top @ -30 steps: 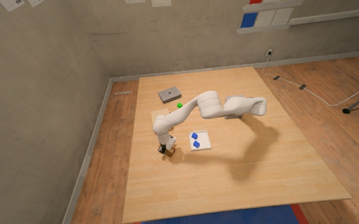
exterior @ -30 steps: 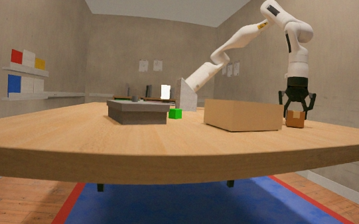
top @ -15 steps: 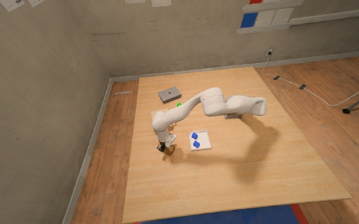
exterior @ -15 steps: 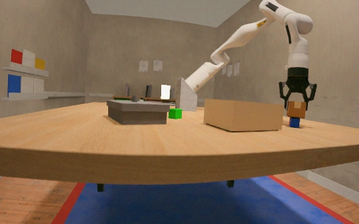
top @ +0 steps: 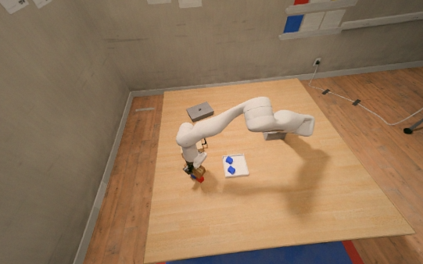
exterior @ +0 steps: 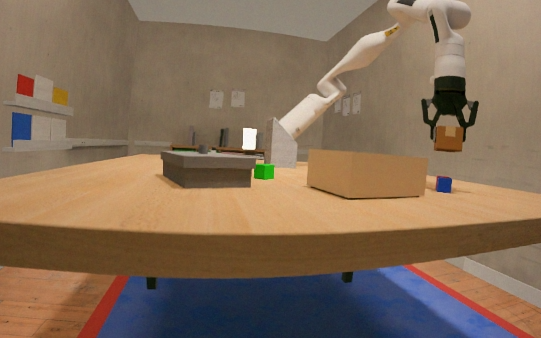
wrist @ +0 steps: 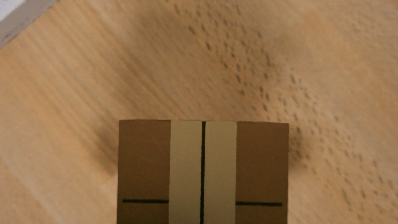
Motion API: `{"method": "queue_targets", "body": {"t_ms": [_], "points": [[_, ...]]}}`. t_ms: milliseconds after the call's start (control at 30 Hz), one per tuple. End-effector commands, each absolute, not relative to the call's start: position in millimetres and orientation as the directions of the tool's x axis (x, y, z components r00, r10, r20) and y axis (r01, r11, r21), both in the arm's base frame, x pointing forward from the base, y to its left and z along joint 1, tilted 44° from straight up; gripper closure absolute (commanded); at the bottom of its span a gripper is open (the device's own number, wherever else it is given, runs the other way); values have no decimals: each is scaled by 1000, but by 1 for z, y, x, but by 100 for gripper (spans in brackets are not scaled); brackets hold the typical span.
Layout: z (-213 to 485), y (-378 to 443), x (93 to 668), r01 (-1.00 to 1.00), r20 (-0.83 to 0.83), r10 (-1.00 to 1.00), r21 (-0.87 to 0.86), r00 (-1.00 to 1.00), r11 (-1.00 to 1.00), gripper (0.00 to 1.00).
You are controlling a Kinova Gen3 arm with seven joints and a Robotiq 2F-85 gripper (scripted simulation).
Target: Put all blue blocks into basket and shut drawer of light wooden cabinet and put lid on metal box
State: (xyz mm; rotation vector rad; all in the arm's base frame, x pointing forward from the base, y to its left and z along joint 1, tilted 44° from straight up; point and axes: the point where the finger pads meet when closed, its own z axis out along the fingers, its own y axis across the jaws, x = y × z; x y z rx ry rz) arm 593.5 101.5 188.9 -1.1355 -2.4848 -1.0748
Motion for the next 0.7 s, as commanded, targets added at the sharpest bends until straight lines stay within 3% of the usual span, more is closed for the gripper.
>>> {"method": "queue_targets", "body": {"t_ms": [0, 667], "points": [[199, 92, 593, 723, 452, 574, 535, -683, 438, 33], [230, 61, 588, 723, 452, 574, 535, -683, 438, 33]]}}
